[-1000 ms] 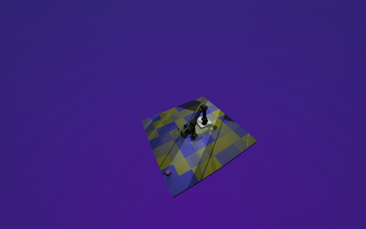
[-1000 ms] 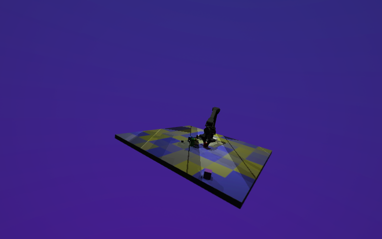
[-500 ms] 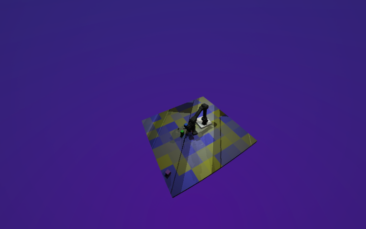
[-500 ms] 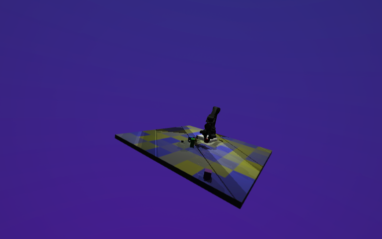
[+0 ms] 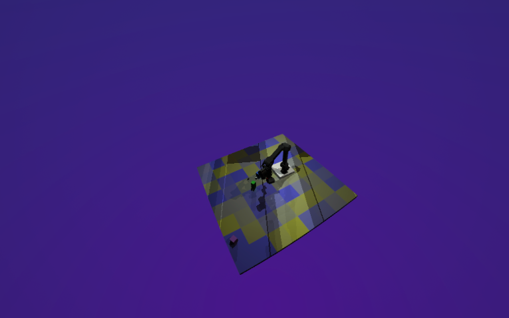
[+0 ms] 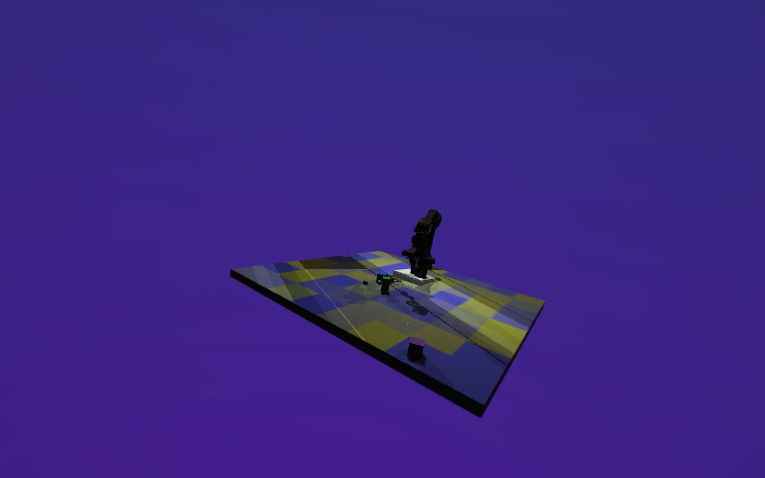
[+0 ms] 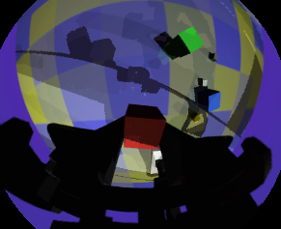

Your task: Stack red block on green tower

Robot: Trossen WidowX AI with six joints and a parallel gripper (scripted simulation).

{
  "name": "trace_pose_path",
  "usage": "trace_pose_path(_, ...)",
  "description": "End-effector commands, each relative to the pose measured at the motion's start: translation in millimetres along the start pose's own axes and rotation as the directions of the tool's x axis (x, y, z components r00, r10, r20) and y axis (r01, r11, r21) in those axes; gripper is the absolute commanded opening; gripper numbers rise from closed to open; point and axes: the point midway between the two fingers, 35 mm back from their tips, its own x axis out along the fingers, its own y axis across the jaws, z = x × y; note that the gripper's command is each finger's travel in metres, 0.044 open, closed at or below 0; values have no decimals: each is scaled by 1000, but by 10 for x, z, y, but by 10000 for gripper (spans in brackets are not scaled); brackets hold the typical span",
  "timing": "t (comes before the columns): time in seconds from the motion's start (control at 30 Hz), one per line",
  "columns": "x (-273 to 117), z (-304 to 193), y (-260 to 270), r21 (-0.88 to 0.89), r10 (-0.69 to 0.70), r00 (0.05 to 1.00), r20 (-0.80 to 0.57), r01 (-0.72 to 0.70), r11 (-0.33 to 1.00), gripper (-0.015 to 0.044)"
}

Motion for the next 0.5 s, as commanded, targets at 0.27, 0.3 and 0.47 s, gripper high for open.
trace_pose_path(0.27,-108,4,-5,-2,5,1000,4,-5,1000,0)
trace_pose_path(0.3,-112,27,-11,-2,5,1000,4,-5,1000,0)
trace_pose_path(0.47,-146,253,-75,-2,5,1000,6,-5,1000,0)
